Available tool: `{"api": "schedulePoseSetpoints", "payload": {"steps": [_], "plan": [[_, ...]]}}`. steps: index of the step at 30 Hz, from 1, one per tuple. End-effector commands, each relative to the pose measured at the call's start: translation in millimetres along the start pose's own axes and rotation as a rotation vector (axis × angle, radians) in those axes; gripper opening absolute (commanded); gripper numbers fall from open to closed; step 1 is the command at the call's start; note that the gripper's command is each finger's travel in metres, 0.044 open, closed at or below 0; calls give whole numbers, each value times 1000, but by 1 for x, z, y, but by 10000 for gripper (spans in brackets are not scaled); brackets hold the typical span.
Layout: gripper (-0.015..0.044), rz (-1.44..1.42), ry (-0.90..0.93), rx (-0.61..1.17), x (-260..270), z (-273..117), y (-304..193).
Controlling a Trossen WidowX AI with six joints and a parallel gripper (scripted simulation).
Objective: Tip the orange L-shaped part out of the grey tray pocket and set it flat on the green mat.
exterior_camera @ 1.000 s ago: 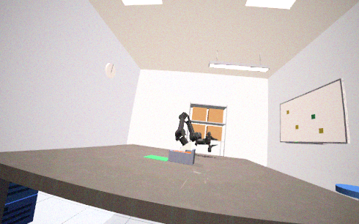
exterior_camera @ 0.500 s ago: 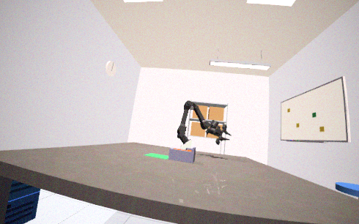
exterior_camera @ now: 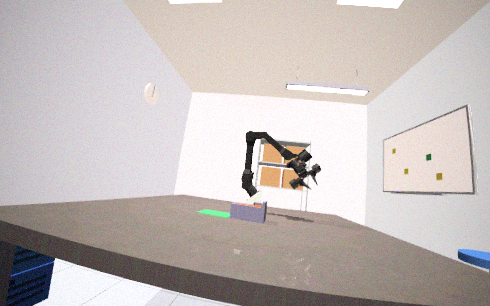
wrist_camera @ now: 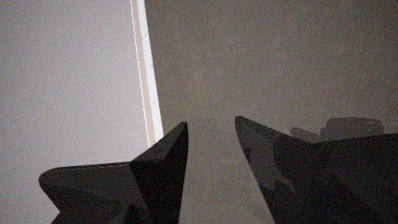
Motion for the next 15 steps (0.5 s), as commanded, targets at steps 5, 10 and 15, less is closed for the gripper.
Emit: {"api": "schedulePoseSetpoints", "payload": {"steps": [5,10,15], "plan": [[180,-80,-335,95,-36,20,110],[180,-125,-484,188,-66,20,159],[180,-166,-613,307,-102,12,202]]}}
Point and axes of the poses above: the point midway between the two fingers, 35 mm back from their tips, its own z axis out along the fingers, its own x axis across the jaws, y = z × x, the point moved 4 cm from there along -z, back along the fingers, and after that the axes turned 2 degrees about z, right-handed, at the moved point
